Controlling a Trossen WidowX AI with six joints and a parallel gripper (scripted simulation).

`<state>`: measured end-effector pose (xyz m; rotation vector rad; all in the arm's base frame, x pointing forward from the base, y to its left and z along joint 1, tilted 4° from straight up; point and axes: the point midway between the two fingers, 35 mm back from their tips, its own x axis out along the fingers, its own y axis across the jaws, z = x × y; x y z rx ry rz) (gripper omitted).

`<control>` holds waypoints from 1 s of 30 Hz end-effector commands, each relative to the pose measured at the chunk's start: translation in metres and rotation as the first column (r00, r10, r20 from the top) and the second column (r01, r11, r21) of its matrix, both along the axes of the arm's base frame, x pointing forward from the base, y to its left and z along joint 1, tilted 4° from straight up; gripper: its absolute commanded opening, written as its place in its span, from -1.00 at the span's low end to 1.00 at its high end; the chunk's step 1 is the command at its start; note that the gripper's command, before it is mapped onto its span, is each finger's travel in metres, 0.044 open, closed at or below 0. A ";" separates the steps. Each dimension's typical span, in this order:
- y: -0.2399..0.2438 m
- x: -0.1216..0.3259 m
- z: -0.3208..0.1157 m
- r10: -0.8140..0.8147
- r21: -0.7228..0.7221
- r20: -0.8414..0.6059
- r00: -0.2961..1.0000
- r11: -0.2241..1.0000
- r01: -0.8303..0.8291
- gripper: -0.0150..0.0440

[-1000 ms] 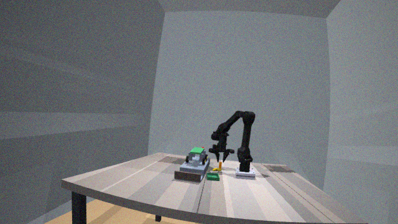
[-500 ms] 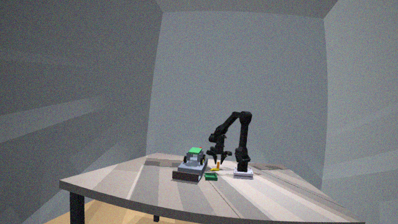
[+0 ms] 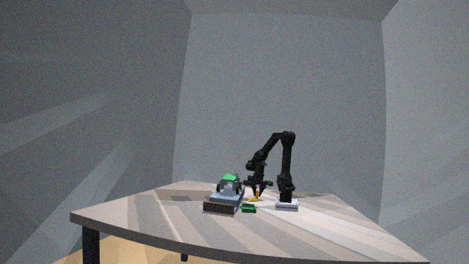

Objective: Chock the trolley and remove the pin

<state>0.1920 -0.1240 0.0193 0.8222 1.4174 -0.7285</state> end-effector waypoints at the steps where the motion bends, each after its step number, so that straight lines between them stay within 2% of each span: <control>1: 0.000 0.000 0.001 0.000 -0.001 0.001 1.000 1.000 0.000 -0.29; 9: 0.000 0.000 0.002 0.000 0.000 0.001 1.000 1.000 0.000 -0.49; 30: -0.002 -0.007 0.072 -0.004 0.005 0.001 1.000 1.000 0.004 -0.49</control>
